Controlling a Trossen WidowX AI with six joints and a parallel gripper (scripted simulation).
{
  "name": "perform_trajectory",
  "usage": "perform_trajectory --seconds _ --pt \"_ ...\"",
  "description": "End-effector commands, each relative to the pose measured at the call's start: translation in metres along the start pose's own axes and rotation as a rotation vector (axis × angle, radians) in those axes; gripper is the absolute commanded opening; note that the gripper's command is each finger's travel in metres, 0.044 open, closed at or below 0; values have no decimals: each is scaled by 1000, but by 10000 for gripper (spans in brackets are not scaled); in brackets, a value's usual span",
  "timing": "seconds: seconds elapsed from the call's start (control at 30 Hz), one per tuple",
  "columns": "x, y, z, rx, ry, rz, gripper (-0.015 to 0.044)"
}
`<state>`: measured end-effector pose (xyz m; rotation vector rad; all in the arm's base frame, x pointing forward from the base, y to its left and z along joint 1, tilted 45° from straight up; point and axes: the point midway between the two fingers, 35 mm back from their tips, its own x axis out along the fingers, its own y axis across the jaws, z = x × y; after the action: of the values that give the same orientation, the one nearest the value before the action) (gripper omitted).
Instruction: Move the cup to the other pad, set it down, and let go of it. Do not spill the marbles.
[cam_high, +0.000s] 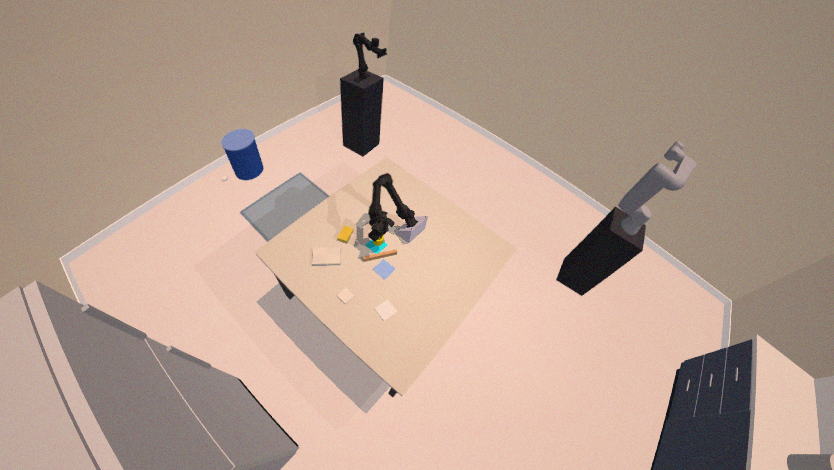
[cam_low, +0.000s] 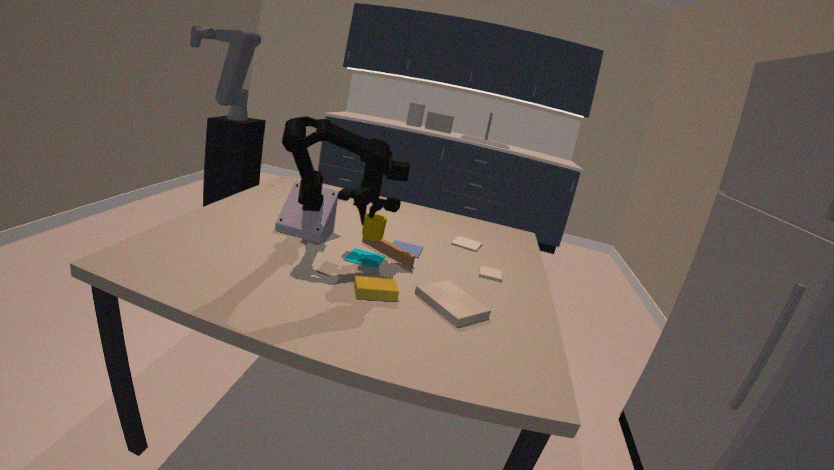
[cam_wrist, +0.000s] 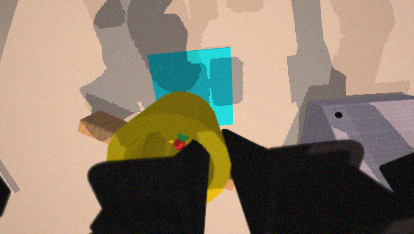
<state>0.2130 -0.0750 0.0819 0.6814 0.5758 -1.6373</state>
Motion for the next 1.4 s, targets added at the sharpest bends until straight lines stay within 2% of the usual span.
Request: perform_trajectory --seconds 0.0,1.37 --pt "-1 -3 7 -2 -4 3 0" --pt "39 -8 16 -2 -3 4 0"
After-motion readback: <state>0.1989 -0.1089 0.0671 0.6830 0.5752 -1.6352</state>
